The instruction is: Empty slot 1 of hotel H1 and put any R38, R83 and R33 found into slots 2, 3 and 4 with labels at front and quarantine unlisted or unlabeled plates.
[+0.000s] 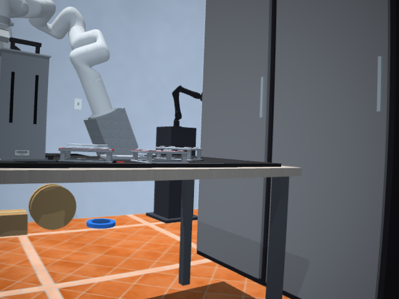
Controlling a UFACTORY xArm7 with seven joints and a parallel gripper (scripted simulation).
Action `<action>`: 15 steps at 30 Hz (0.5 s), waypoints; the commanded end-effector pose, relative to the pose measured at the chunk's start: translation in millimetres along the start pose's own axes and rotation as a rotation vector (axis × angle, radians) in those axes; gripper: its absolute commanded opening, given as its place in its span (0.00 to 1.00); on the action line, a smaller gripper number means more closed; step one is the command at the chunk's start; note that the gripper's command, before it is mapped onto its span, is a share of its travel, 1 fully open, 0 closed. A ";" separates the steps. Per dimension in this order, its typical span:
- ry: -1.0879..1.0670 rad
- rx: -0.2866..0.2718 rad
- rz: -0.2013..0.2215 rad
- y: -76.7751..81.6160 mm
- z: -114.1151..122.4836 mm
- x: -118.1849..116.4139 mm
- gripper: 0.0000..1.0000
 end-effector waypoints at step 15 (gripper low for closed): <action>0.000 0.000 0.003 -26.9 -0.2 0.9 1.00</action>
Point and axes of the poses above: the point where the finger pads meet when closed, its own y axis back along the fingers, its own x axis across the jaws, z = x × y, the point moved 8 cm from there along y, back along the fingers
